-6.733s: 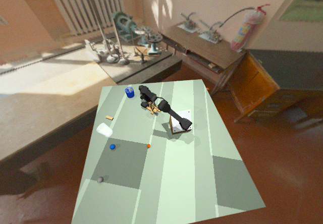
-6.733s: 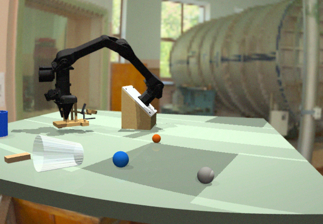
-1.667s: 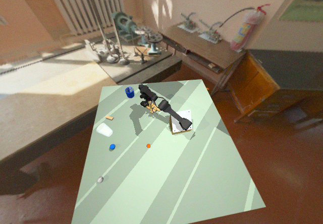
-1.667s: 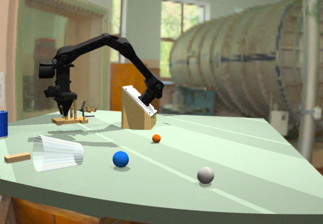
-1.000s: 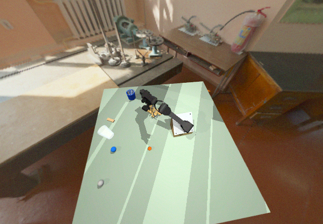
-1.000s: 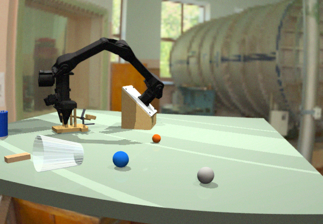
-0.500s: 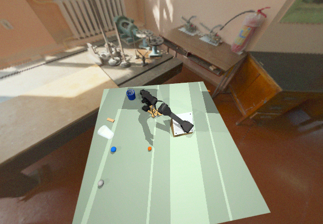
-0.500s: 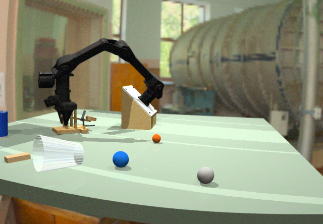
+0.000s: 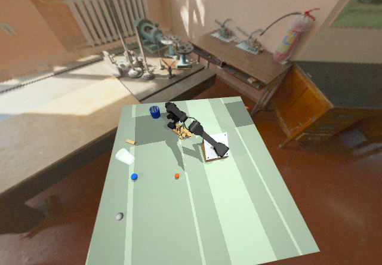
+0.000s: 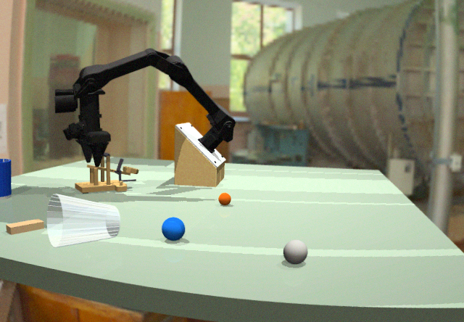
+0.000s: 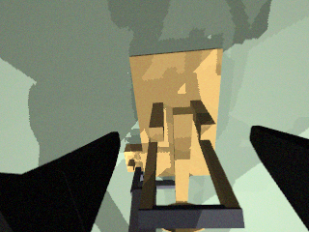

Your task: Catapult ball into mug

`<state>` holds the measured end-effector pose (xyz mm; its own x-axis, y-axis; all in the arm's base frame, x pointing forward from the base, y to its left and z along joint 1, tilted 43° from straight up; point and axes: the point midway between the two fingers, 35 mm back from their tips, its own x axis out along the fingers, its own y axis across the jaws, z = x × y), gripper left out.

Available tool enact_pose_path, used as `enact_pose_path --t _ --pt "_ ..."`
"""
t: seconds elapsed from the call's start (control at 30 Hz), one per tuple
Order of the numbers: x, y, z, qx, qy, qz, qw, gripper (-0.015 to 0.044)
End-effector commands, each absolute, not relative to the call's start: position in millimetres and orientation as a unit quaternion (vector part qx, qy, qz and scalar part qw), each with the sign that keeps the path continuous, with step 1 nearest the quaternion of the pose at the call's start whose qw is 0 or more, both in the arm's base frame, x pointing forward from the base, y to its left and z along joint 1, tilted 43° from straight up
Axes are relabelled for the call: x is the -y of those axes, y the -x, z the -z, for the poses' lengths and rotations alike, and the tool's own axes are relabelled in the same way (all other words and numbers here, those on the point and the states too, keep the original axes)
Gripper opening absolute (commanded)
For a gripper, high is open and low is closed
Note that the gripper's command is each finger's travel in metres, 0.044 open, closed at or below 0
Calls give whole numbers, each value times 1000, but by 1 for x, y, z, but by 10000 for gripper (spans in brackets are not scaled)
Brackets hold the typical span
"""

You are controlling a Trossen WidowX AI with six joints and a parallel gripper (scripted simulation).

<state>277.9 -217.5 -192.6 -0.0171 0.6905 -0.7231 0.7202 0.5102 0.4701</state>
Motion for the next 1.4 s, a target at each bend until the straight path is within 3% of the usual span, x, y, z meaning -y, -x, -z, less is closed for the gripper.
enact_pose_path --t 0.0,0.27,0.53,0.73,1.03,1.37 --pt "256 -276 150 -705 -492 22 511 440" --pt "252 -278 159 -701 -494 25 513 440" --pt "286 -274 115 -698 -492 29 520 440" --pt "225 -327 93 -703 -453 2 548 300" --pt "120 -374 31 -703 -382 -52 597 300" --pt "-15 -372 -33 -682 -316 -152 642 300"
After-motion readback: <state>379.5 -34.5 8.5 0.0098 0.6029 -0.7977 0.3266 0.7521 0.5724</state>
